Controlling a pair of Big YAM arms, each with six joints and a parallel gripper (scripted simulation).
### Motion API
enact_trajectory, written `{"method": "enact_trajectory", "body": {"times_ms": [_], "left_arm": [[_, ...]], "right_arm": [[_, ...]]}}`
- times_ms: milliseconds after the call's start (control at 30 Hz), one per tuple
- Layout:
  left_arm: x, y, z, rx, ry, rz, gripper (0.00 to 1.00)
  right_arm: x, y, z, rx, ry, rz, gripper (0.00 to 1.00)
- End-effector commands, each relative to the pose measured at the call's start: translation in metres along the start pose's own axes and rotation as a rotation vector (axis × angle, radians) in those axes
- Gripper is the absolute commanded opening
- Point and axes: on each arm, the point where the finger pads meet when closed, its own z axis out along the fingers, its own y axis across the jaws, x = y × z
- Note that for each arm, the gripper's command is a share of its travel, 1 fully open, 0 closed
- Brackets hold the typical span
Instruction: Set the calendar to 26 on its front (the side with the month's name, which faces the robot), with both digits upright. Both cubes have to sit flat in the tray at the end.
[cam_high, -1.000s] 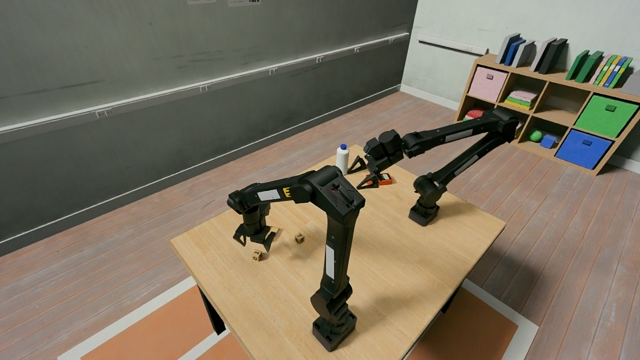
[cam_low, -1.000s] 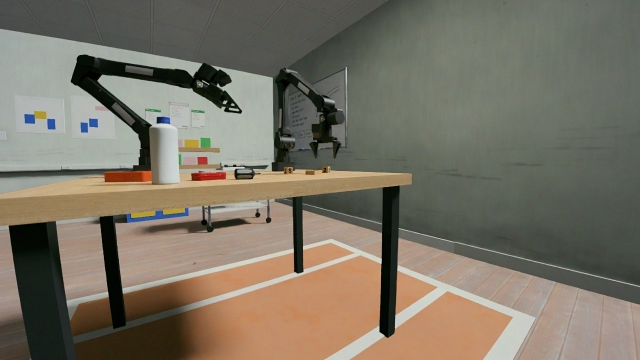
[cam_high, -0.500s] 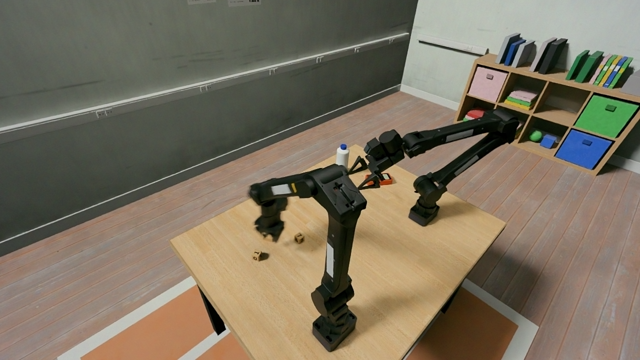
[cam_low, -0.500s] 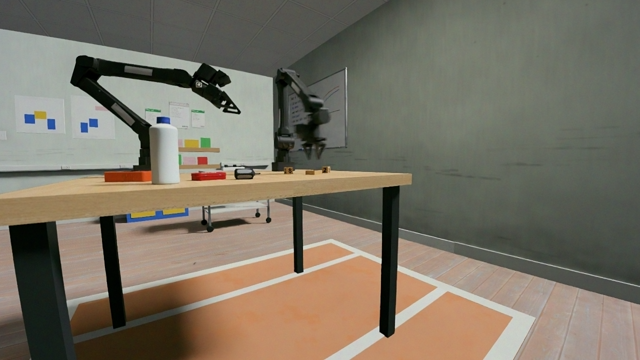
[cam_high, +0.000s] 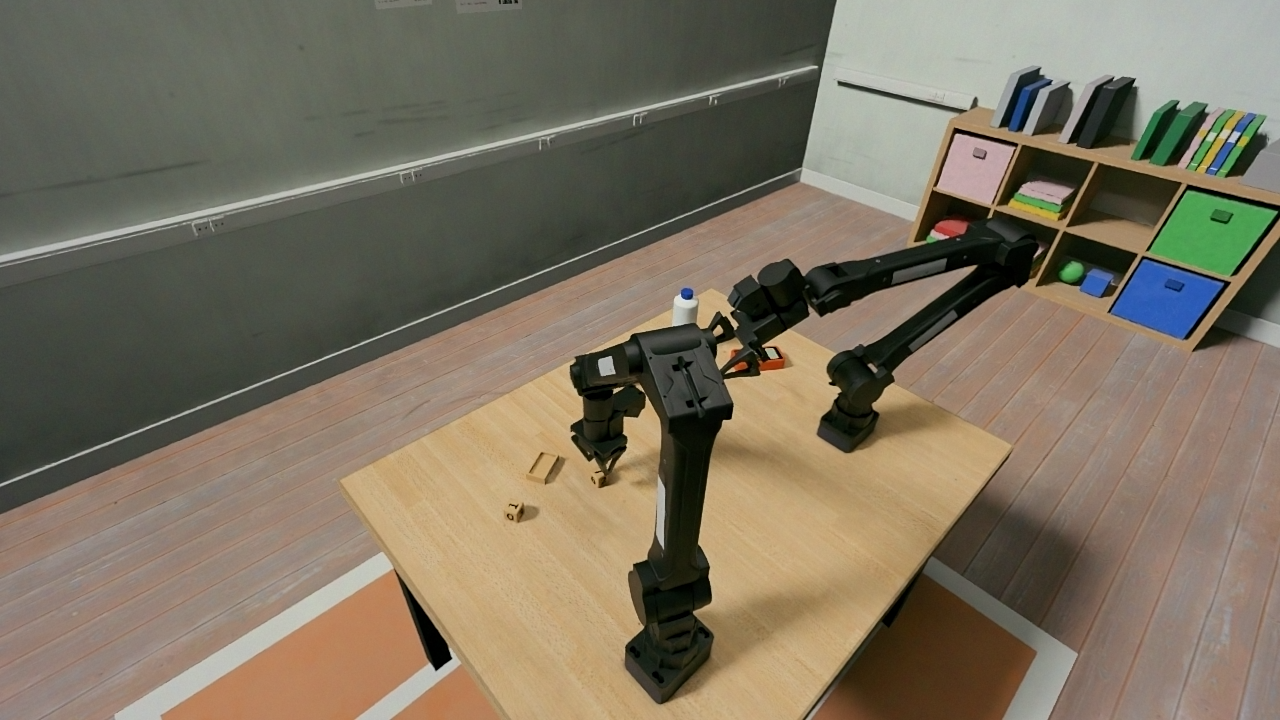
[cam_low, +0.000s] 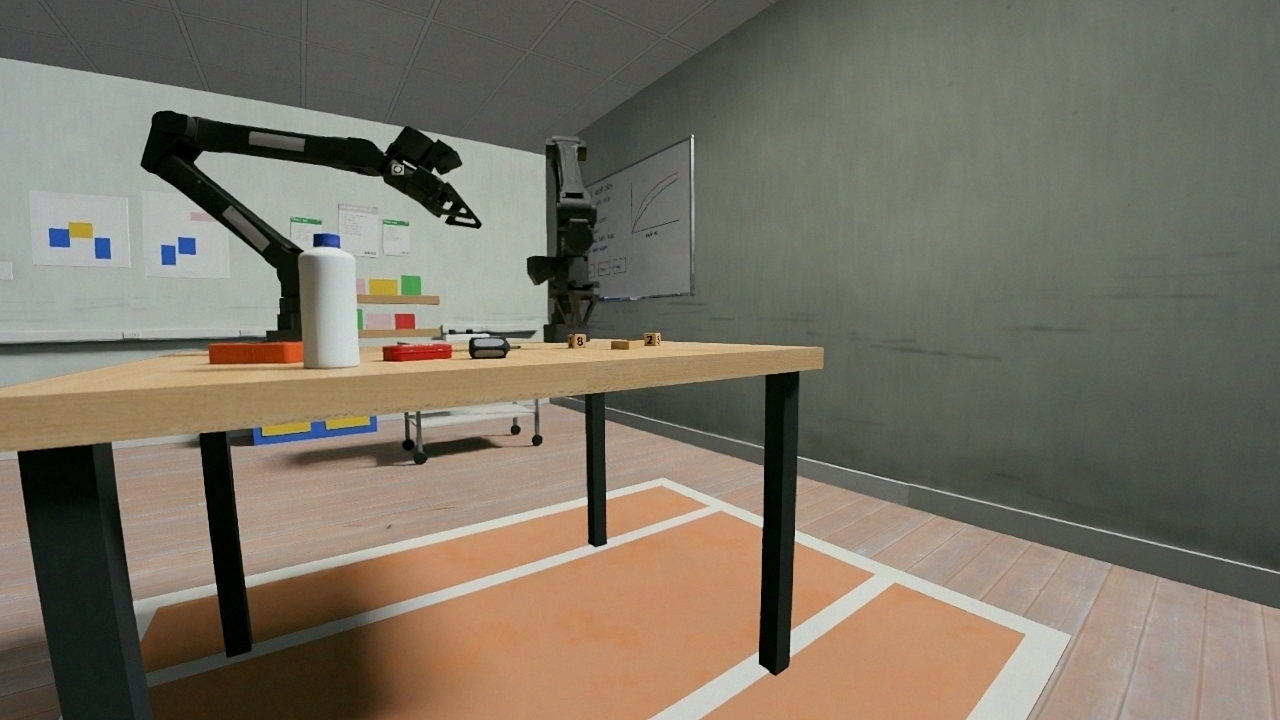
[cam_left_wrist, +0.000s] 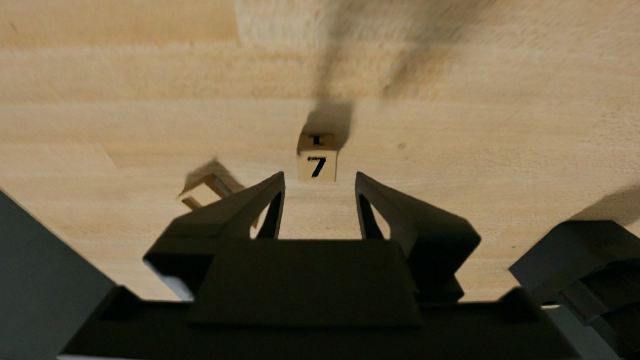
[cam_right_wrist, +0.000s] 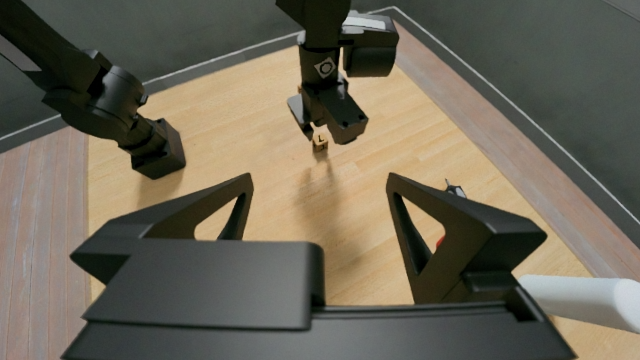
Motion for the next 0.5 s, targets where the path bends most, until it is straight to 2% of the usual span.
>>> {"method": "enact_trajectory", "body": {"times_ms": [0,133,467], "left_arm": [[-0.001,0.006,-0.003,-0.016,-0.006,-0.001,0.53],[-0.001,0.006,-0.003,-0.016,-0.006,-0.001,0.53],[0.006,0.008,0.019,-0.003,0.0,-0.009,0.53]], "right_arm": [[-0.004,-0.001,0.001,0.001,-0.004,0.003,1.0],[-0.004,-0.001,0.001,0.001,-0.004,0.003,1.0],[-0.004,-0.001,0.001,0.001,-0.004,0.003,1.0]]}}
